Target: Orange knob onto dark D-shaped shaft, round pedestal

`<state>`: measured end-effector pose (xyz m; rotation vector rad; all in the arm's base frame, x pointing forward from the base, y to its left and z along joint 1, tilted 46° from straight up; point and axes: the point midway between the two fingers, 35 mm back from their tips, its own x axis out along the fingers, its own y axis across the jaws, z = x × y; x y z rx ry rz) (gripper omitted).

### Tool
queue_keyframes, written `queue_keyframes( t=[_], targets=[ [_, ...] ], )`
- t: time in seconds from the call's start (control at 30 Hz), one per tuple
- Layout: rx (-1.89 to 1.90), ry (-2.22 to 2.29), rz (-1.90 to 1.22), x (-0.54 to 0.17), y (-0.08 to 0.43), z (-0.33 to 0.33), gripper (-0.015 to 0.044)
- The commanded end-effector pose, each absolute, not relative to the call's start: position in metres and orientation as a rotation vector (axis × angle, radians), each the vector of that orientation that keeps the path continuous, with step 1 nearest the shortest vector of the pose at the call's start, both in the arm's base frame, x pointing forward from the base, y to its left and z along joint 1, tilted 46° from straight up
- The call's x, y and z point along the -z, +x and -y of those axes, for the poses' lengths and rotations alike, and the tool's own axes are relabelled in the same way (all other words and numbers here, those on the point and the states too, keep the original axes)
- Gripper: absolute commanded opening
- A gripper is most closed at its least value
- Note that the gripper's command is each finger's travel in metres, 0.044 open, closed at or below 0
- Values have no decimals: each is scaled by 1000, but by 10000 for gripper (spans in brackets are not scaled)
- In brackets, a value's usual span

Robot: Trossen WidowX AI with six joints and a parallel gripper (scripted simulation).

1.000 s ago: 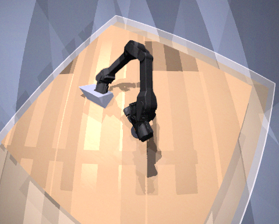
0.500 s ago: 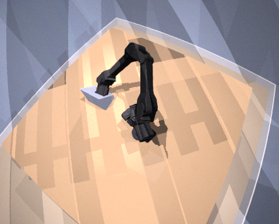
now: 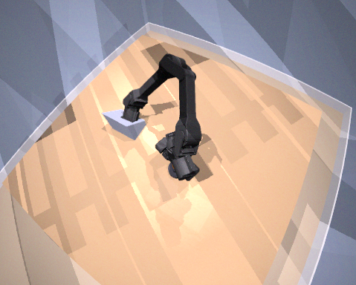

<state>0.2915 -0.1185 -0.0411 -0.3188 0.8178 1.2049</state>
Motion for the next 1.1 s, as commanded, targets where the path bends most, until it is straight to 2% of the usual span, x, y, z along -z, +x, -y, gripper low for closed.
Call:
queue_keyframes(
  t=[0.0,1.07],
  targets=[
    [-1207,-323,-815,41,292,119,0],
    [-1207,-323,-815,44,292,116,0]
  ],
)
